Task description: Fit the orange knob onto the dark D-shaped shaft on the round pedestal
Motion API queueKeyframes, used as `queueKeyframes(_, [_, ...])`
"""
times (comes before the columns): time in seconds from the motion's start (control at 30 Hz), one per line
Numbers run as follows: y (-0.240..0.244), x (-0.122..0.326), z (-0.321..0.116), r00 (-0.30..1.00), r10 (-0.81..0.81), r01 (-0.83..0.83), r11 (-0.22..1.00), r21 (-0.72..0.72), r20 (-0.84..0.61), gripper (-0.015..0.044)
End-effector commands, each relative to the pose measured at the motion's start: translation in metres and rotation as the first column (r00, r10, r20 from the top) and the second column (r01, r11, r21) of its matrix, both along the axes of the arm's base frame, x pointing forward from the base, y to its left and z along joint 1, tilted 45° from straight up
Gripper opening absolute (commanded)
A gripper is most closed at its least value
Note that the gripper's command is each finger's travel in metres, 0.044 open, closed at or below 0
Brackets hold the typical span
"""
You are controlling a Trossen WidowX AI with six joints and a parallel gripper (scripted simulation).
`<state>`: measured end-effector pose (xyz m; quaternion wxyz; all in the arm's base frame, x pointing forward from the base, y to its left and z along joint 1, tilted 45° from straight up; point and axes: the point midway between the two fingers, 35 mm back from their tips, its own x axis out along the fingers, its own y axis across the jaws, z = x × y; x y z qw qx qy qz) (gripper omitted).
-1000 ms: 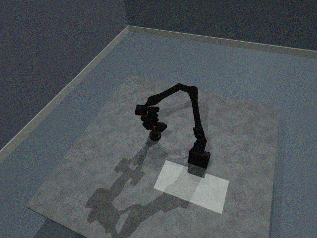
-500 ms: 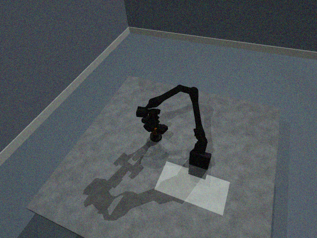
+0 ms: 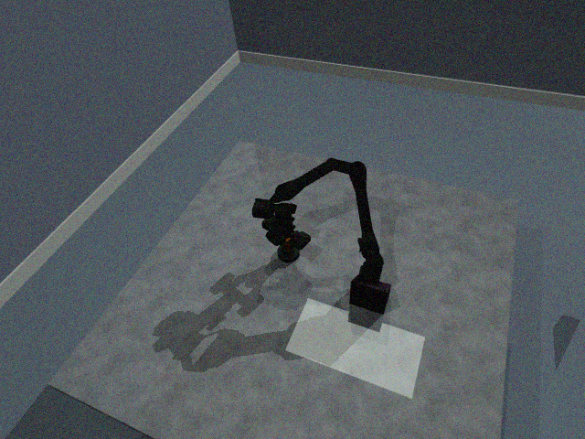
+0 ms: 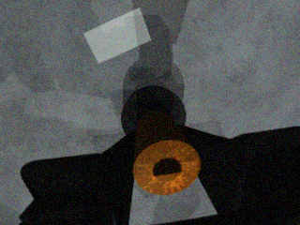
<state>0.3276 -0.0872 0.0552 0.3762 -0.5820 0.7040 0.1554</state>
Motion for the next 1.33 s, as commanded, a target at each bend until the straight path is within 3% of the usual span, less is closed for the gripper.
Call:
queueKeyframes(0.0, [0.001,0.0,0.0,1.0,0.001,-0.001,1.0,0.0,0.001,0.0026])
queueKeyframes(0.53, [0.001,0.0,0.0,1.0,0.001,-0.001,1.0,0.0,0.001,0.044])
queueKeyframes(0.77, [0.002,0.001,0.002,1.0,0.001,-0.001,1.0,0.001,0.001,0.044])
queueKeyframes(1.0, [0.067,0.004,0.066,1.0,0.001,-0.001,1.0,0.005,-0.001,0.044])
queueKeyframes(1.3, [0.07,0.006,0.066,1.0,0.001,-0.001,1.0,0.005,-0.001,0.044])
